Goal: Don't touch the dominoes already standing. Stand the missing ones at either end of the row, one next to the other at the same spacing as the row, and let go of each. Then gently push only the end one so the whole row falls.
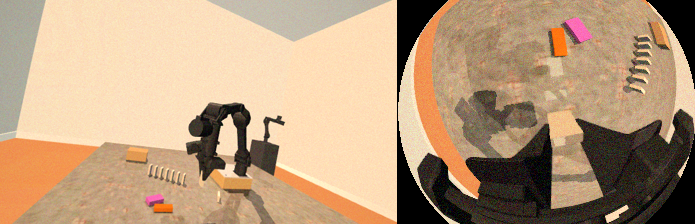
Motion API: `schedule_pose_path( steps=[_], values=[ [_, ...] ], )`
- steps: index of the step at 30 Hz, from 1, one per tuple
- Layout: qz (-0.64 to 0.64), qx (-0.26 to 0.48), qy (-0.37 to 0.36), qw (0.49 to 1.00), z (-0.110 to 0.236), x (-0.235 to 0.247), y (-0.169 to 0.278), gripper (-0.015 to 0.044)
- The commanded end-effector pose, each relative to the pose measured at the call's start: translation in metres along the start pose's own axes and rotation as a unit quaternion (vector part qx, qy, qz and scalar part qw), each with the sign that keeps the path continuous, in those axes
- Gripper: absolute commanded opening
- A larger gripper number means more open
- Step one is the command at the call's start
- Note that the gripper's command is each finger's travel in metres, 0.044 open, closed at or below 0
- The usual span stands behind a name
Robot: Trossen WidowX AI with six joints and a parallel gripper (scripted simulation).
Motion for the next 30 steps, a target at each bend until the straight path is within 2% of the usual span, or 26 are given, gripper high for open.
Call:
schedule_pose_path(
  steps=[1, 7, 13, 19, 25, 30],
  values=[
    [0.003, 0.004, -0.002, 1.0, 0.025, -0.002, 0.005, 0.0107],
    [-0.011, 0.004, -0.001, 1.0, 0.026, -0.014, 0.004, 0.0107],
    [-0.131, 0.003, 0.004, 0.991, 0.03, -0.118, 0.015, 0.0107],
    [-0.249, 0.003, 0.008, 0.968, 0.026, -0.207, 0.056, 0.0107],
    [-0.261, 0.003, 0.009, 0.965, 0.021, -0.215, 0.062, 0.0107],
    [-0.261, 0.002, 0.009, 0.965, -0.006, -0.216, 0.057, 0.0107]
  ],
)
Point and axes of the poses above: the point midway between the two fingers, 35 mm back from their tips, its own z axis back along the fingers, its own x axis across the jaws, y = z × x, the point moved 8 cm from there along z, back along the fingers, and after that the axes turned 9 degrees about z, right-handed, at the moved point
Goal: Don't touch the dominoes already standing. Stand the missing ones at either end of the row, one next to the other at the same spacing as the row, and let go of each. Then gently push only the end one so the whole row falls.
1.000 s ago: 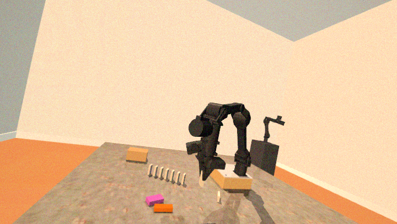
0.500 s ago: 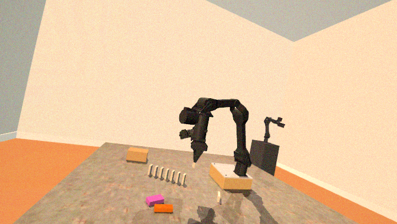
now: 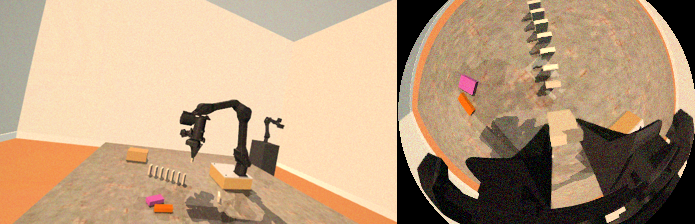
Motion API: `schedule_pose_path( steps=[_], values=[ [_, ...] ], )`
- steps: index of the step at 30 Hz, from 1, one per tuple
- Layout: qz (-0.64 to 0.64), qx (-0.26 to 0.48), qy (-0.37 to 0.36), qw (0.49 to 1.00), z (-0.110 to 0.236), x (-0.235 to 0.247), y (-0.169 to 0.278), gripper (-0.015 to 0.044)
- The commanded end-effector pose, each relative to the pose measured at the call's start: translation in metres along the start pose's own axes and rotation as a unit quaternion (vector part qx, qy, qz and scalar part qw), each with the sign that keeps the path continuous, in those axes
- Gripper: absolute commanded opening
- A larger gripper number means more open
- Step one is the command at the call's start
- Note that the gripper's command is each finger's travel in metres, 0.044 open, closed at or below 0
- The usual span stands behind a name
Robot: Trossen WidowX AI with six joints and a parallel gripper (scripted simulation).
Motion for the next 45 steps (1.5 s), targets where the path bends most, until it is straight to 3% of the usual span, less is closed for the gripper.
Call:
schedule_pose_path(
  steps=[1, 18, 30, 42, 45],
  values=[
    [0.0, 0.004, 0.001, 1.0, -0.021, 0.0, -0.002, 0.0107],
    [0.0, 0.004, 0.001, 1.0, -0.113, -0.003, 0.004, 0.0107],
    [0.0, 0.004, 0.001, 1.0, -0.117, -0.003, 0.005, 0.0107],
    [0.0, 0.004, 0.001, 1.0, -0.117, -0.003, 0.005, 0.0422],
    [0.0, 0.004, 0.001, 1.0, -0.117, -0.003, 0.005, 0.044]
  ],
)
Point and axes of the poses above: the point midway between the two fingers, 35 mm back from their tips, its own z axis back along the fingers, its own x axis across the jaws, y = z × x, the point moved 8 cm from there along z, back along the fingers, and after that the axes turned 9 degrees about z, right-handed, at the moved point
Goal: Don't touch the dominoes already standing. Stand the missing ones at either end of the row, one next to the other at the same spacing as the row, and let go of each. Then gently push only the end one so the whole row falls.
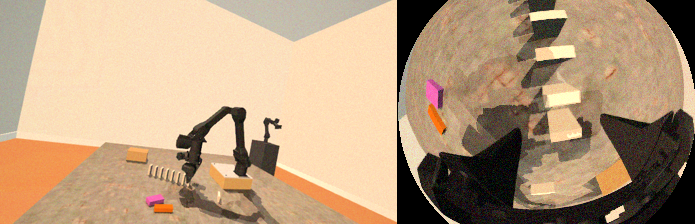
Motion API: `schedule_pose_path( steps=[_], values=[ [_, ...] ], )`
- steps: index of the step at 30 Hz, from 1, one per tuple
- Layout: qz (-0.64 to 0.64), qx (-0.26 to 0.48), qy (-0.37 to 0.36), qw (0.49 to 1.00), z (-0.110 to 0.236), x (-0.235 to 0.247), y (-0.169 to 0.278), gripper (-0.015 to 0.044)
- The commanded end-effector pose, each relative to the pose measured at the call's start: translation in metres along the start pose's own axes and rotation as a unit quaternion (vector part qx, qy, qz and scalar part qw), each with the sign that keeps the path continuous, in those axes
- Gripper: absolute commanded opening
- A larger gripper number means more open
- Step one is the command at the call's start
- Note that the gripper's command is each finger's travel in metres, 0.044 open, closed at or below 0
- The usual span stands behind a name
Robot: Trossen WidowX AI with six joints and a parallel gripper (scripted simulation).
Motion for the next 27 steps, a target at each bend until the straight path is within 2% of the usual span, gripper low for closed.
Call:
schedule_pose_path(
  steps=[1, 4, 9, 12, 18, 21, 24, 27],
  values=[
    [-0.003, -0.001, -0.001, 1.0, 0.001, 0.0, 0.0, 0.044],
    [-0.004, -0.01, -0.001, 1.0, 0.025, 0.002, -0.004, 0.044],
    [-0.002, -0.01, -0.001, 1.0, 0.101, 0.002, -0.005, 0.044],
    [0.0, -0.001, 0.0, 1.0, 0.13, 0.0, -0.001, 0.044],
    [0.011, 0.0, 0.0, 1.0, 0.131, 0.002, 0.001, 0.044],
    [0.169, 0.0, -0.001, 0.986, 0.117, 0.026, 0.026, 0.044],
    [0.371, 0.001, -0.002, 0.929, 0.098, 0.052, 0.061, 0.044],
    [0.556, 0.001, -0.004, 0.831, 0.079, 0.071, 0.1, 0.044]
  ],
)
Point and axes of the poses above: the point midway between the two fingers, 35 mm back from their tips, its own z axis back along the fingers, its own x axis across the jaws, y = z × x, the point moved 8 cm from there along z, back along the fingers, and after that the axes turned 9 degrees about z, right-handed, at the moved point
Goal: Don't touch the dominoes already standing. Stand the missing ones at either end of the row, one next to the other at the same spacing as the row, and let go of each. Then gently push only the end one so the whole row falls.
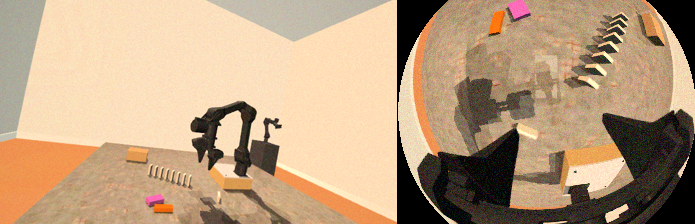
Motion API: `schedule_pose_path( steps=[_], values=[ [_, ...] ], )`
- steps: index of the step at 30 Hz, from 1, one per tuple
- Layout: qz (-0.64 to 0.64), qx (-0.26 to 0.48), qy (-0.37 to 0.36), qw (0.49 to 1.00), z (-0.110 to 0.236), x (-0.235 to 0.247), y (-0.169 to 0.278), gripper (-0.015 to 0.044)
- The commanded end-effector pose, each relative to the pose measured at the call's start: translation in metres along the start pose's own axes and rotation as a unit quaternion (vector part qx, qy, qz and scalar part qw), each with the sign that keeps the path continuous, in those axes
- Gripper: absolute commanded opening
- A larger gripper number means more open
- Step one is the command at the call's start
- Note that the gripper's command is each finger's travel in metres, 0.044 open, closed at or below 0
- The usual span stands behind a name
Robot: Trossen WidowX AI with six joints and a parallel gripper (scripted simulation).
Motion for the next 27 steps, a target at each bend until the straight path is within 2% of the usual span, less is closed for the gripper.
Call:
schedule_pose_path(
  steps=[1, 5, 16, 22, 27],
  values=[
    [0.304, -0.001, -0.003, 0.953, -0.028, 0.057, 0.028, 0.044],
    [0.458, -0.002, -0.005, 0.889, -0.042, 0.084, 0.046, 0.044],
    [0.462, -0.002, -0.005, 0.887, -0.045, 0.087, 0.045, 0.044],
    [0.462, -0.002, -0.005, 0.887, -0.101, 0.088, 0.044, 0.044],
    [0.462, -0.002, -0.005, 0.887, -0.108, 0.089, 0.044, 0.044]
  ],
)
Point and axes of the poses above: the point midway between the two fingers, 35 mm back from their tips, its own z axis back along the fingers, its own x axis across the jaws, y = z × x, the point moved 8 cm from there along z, back along the fingers, and after that the axes turned 9 degrees about z, right-handed, at the moved point
